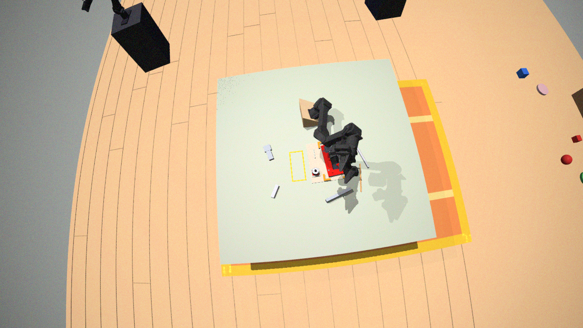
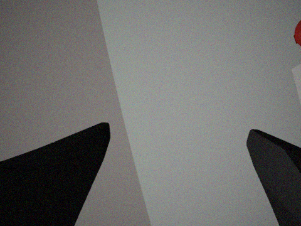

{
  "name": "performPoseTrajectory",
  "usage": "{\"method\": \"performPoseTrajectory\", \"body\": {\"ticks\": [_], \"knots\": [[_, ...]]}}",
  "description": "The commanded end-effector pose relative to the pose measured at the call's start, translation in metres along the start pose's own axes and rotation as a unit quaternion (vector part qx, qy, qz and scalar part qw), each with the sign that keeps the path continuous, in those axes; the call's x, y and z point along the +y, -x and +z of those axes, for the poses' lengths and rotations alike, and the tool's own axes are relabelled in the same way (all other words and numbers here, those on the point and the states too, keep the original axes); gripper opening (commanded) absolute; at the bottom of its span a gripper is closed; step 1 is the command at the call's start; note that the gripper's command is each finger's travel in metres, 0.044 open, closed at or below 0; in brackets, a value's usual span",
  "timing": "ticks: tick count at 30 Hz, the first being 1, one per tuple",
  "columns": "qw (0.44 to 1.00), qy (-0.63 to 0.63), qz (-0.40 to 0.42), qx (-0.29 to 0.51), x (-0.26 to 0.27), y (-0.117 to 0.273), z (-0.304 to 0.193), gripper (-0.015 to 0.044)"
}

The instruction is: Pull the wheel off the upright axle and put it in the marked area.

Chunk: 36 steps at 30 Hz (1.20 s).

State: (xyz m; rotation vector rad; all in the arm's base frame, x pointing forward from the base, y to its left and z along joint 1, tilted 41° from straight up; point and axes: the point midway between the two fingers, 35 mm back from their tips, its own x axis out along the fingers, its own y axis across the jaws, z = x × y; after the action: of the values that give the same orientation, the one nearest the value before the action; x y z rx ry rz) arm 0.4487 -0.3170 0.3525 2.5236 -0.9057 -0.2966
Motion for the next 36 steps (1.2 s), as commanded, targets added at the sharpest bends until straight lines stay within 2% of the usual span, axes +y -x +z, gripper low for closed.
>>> {"method": "performPoseTrajectory", "body": {"ticks": [1,4,10,20,22,36], "knots": [[1.0,-0.002,0.0,0.001,0.001,0.0,0.0,0.0374],[0.999,-0.033,0.002,0.018,0.009,0.006,-0.006,0.03],[0.991,-0.047,0.098,0.074,0.096,0.034,-0.033,0.03],[0.957,-0.039,0.22,0.185,0.194,0.109,-0.087,0.03],[0.953,-0.05,0.223,0.198,0.199,0.119,-0.094,0.03],[0.85,-0.004,0.411,0.328,0.305,0.286,-0.157,0.03]]}}
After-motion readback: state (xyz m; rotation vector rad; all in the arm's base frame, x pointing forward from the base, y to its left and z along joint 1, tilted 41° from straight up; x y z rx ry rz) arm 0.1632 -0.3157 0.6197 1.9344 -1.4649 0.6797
